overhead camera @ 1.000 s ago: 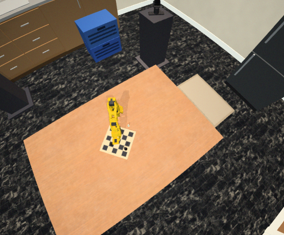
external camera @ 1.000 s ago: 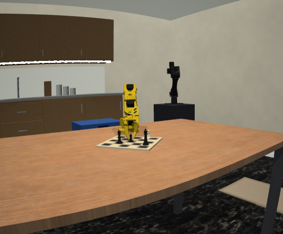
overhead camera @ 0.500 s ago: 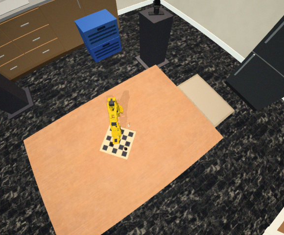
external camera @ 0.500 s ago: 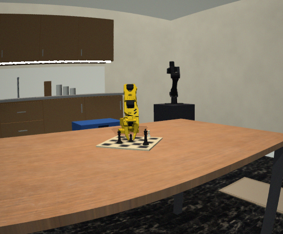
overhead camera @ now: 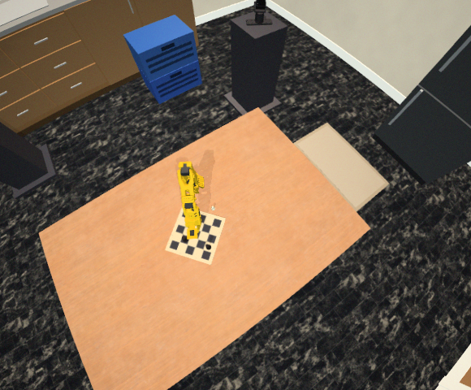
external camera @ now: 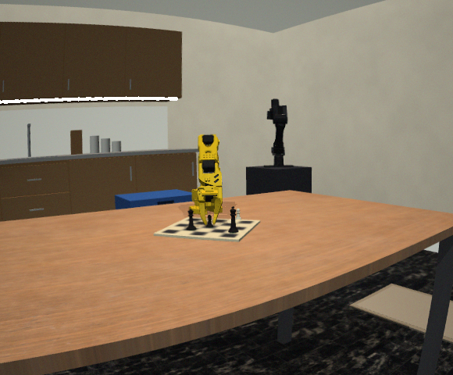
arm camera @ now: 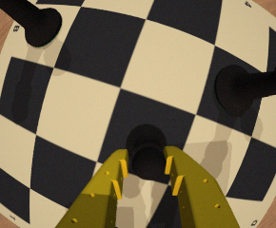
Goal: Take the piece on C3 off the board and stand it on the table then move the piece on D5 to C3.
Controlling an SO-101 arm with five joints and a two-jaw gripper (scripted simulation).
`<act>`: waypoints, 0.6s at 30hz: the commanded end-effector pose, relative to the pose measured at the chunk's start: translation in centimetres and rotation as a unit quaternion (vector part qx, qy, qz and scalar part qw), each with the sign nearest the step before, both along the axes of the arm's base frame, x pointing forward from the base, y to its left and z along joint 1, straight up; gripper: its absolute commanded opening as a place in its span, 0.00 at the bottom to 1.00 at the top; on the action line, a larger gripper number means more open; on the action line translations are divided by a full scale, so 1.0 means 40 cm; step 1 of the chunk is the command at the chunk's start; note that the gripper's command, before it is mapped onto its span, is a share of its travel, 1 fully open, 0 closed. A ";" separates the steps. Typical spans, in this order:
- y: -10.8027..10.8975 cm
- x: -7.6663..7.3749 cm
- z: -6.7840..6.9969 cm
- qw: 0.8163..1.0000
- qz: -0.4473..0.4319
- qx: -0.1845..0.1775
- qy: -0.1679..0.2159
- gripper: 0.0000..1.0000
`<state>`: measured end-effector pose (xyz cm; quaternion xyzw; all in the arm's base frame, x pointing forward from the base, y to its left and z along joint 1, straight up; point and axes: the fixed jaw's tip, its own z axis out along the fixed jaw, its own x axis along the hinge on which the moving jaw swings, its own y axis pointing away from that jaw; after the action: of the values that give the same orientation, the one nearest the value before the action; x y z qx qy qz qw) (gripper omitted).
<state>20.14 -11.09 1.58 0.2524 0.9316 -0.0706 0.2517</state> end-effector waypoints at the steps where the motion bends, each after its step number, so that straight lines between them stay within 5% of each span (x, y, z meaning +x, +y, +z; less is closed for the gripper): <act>1: -0.002 0.006 0.012 1.000 -0.002 -0.003 -0.009 0.09; 18: -0.002 0.006 0.049 1.000 -0.002 -0.003 -0.009 0.09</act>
<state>20.17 -11.11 2.59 0.2523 0.9315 -0.0708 0.2522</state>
